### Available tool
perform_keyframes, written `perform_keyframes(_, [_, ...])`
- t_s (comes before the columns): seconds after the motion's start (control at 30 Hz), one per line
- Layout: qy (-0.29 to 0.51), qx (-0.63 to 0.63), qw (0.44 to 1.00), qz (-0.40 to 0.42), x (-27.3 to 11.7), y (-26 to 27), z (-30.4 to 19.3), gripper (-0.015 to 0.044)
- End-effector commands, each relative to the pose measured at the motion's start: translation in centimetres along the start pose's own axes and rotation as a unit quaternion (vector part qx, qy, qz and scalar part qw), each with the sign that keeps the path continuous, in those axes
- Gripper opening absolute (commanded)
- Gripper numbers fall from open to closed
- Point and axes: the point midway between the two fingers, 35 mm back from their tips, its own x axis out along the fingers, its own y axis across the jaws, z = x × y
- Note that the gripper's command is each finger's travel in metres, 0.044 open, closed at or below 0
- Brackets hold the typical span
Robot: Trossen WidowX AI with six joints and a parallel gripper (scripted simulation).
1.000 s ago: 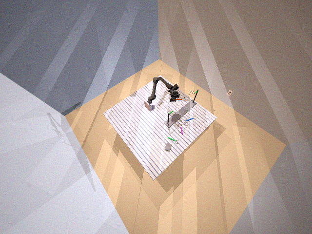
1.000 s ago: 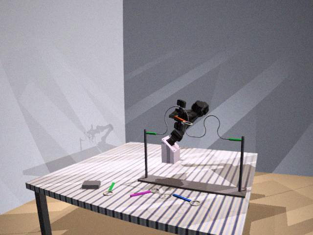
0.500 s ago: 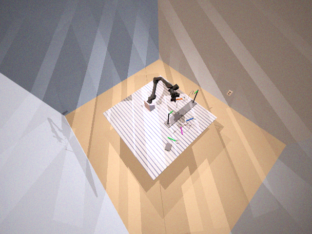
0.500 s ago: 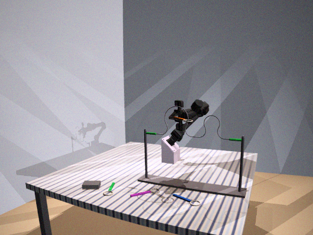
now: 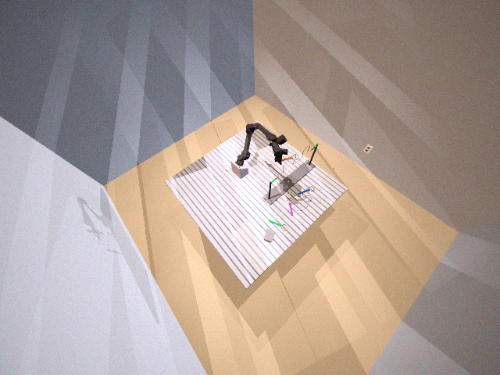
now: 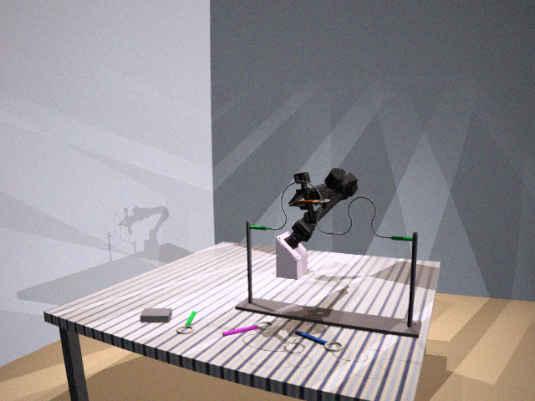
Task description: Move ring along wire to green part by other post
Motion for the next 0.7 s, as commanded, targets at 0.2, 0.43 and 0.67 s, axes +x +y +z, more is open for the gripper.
perform_keyframes(0.2, [-0.009,0.065,0.997,0.033,0.0,0.4,0.1,-0.0150])
perform_keyframes(0.43, [-0.014,0.107,0.993,0.057,0.0,0.8,0.2,-0.0150])
perform_keyframes(0.67, [-0.020,0.149,0.985,0.080,0.0,1.2,0.3,-0.0150])
